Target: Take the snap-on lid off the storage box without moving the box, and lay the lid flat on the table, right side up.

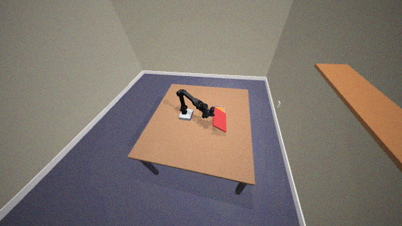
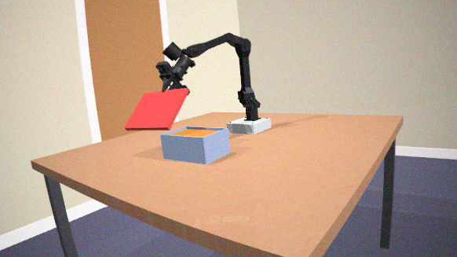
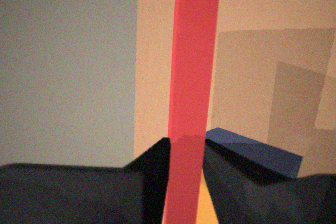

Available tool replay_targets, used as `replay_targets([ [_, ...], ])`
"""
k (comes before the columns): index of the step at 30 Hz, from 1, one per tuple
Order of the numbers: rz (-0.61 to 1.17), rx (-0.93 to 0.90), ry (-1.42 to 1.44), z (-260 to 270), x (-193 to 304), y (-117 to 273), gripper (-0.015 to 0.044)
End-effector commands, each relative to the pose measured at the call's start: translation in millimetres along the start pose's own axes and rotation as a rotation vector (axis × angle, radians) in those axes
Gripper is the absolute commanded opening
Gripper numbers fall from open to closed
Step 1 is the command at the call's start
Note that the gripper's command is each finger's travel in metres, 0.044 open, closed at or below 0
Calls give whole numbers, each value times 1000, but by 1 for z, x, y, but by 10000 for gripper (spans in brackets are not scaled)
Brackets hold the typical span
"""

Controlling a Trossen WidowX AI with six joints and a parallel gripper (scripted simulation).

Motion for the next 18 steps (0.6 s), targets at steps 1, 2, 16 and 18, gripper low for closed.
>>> replay_targets([
  [1,4,-10,9,2,-9,2,0],
  [2,4,-10,9,2,-11,2,0],
  [16,3,-9,11,0,-39,4,0],
  [18,2,-9,12,0,-43,5,0],
])
Point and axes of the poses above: the point midway between the two fingers, 35 mm back from their tips, its own y axis back along the fingers, its own z axis across the jaws, x = y × z, the point moved 8 cm from there along y, back along the fingers
